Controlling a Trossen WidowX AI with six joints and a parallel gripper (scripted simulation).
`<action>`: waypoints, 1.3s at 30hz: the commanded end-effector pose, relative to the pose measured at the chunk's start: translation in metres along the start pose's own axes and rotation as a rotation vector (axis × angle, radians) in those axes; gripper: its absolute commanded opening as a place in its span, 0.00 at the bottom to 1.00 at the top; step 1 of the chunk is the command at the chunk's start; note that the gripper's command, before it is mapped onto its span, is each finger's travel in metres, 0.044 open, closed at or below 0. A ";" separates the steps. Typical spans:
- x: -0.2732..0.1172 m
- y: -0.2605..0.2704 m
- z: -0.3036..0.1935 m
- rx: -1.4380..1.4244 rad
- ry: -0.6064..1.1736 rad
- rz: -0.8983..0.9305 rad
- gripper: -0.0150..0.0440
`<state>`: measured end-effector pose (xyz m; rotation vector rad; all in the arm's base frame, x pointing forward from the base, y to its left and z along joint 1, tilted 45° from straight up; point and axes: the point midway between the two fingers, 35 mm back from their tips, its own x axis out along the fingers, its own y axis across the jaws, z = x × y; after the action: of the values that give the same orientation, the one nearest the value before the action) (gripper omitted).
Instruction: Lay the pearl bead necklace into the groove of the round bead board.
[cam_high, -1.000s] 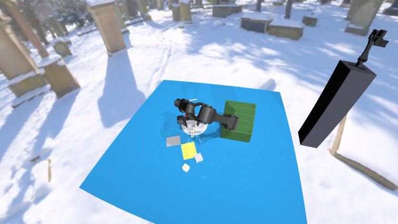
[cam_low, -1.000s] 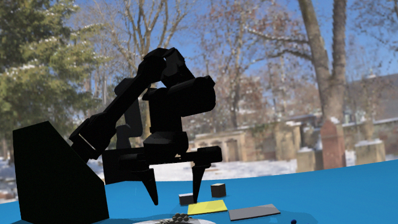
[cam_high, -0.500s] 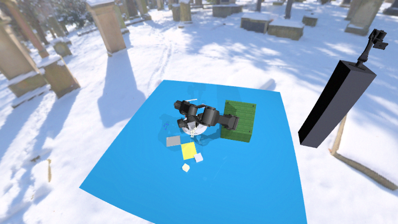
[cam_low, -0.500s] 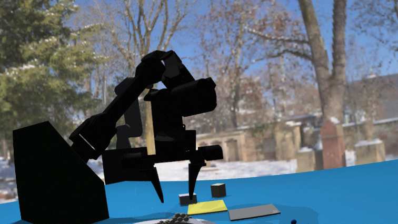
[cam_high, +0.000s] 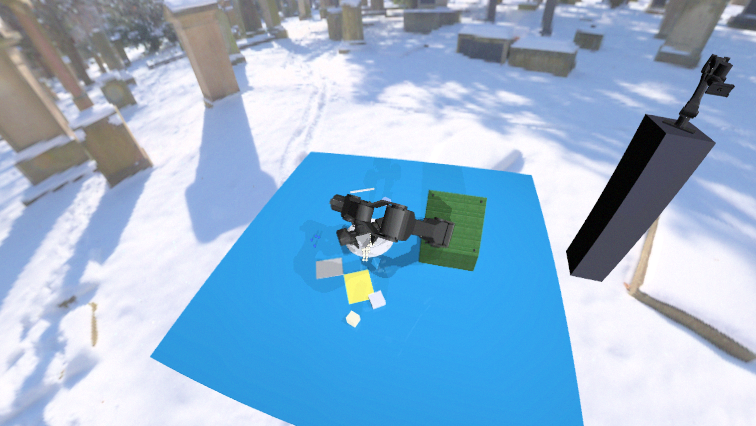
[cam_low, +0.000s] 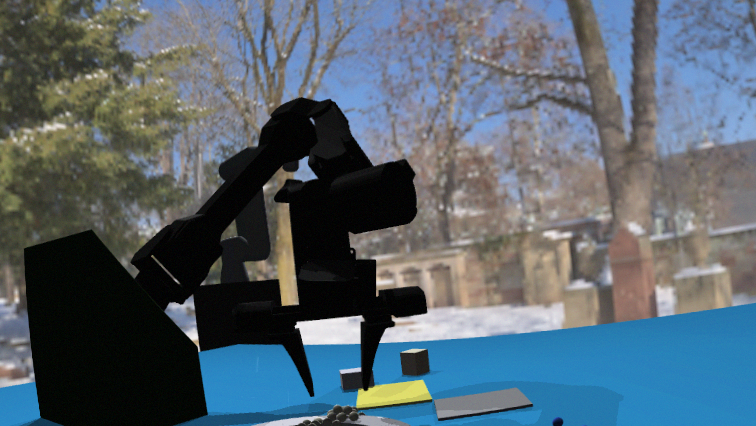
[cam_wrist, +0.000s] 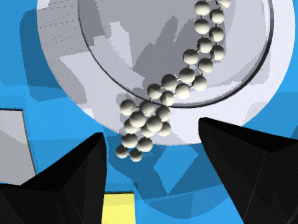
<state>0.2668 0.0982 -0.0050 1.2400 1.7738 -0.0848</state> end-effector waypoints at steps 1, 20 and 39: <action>0.009 -0.003 -0.002 0.011 0.010 0.000 0.68; 0.021 -0.002 -0.002 0.006 0.008 -0.002 0.50; 0.021 -0.002 -0.002 0.006 0.008 -0.002 0.25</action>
<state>0.2628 0.1125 -0.0196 1.2483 1.7811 -0.0856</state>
